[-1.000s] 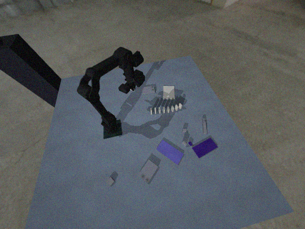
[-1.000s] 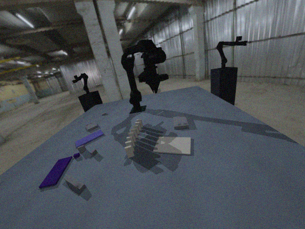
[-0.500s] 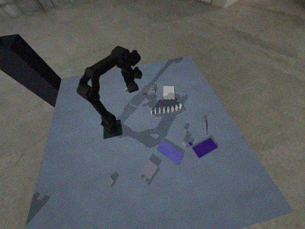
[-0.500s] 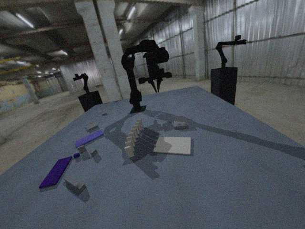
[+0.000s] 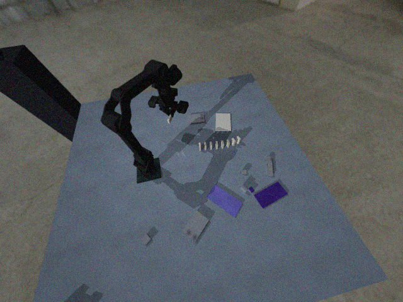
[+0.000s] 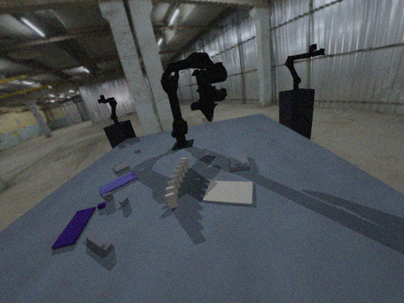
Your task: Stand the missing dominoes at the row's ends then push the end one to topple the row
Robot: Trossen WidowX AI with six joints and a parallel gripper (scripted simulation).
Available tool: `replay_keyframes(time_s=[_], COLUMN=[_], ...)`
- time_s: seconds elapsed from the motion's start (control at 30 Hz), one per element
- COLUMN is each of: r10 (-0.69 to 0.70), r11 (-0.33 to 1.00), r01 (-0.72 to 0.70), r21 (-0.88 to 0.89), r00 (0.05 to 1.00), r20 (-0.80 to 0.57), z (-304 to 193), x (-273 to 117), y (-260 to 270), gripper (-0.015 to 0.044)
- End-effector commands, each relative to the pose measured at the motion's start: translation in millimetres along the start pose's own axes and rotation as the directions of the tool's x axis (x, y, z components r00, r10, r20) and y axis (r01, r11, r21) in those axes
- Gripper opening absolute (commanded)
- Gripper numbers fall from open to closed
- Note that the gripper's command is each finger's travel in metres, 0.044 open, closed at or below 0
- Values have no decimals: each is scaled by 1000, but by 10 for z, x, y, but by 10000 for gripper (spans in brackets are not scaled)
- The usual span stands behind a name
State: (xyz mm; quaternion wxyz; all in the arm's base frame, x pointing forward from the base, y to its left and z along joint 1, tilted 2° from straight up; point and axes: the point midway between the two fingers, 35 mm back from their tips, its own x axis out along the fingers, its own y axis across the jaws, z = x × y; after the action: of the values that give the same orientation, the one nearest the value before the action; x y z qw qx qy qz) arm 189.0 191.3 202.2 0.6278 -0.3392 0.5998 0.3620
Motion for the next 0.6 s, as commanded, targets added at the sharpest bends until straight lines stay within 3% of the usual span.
replay_keyframes(time_s=[0.0,0.33,0.57], r10=[-9,-8,51], r11=[936,936,959], r01=[10,10,-14], r21=[-352,-351,-284], r00=[1000,1000,991], r20=[4,7,123], z=[20,23,144], x=[-30,-27,90], y=[46,45,8], gripper=[28,28,28])
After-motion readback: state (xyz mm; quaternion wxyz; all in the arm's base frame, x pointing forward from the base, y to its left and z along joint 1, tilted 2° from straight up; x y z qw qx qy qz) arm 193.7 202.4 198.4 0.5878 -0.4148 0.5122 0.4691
